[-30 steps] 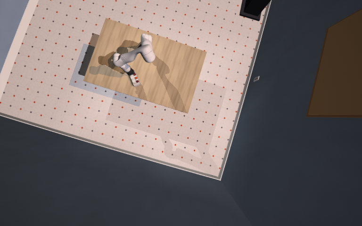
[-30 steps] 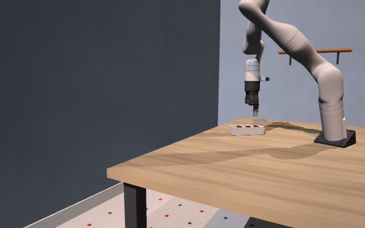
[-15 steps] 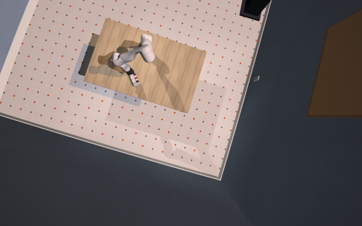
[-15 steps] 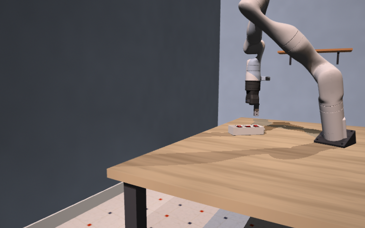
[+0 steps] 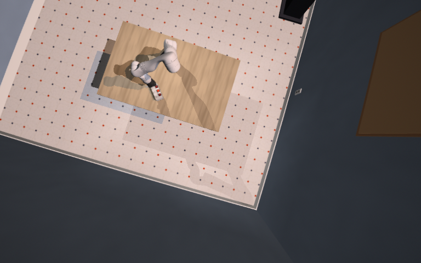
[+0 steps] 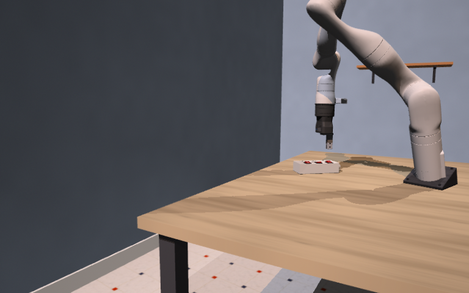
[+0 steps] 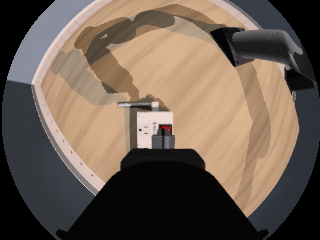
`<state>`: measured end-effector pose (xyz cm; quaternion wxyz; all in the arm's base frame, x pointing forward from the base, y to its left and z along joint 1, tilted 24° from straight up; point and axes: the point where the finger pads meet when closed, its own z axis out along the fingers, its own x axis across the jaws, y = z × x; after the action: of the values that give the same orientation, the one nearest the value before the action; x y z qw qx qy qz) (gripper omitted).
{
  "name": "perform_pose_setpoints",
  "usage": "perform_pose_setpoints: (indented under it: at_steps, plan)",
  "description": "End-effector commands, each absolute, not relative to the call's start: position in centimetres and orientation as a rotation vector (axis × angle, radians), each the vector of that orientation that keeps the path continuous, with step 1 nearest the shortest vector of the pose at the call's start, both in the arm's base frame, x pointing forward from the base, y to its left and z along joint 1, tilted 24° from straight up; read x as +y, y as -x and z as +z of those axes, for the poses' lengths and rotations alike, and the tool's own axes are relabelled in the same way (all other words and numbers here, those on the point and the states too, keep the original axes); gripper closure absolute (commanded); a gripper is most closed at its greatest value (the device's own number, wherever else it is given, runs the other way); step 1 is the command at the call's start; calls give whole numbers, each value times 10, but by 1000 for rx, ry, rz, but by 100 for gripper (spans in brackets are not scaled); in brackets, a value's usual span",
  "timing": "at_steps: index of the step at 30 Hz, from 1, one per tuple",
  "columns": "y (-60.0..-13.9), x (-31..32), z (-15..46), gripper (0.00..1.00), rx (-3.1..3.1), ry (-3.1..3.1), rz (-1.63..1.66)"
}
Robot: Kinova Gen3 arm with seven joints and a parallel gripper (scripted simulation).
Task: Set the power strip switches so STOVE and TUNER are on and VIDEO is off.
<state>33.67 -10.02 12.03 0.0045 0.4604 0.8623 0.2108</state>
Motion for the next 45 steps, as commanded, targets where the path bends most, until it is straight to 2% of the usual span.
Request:
perform_pose_setpoints:
  at_steps: [1,45]
  plan:
    - [-337,-101,121,100,2700,-1442,661]
    - [-344,-89,90,100,2700,-1442,661]
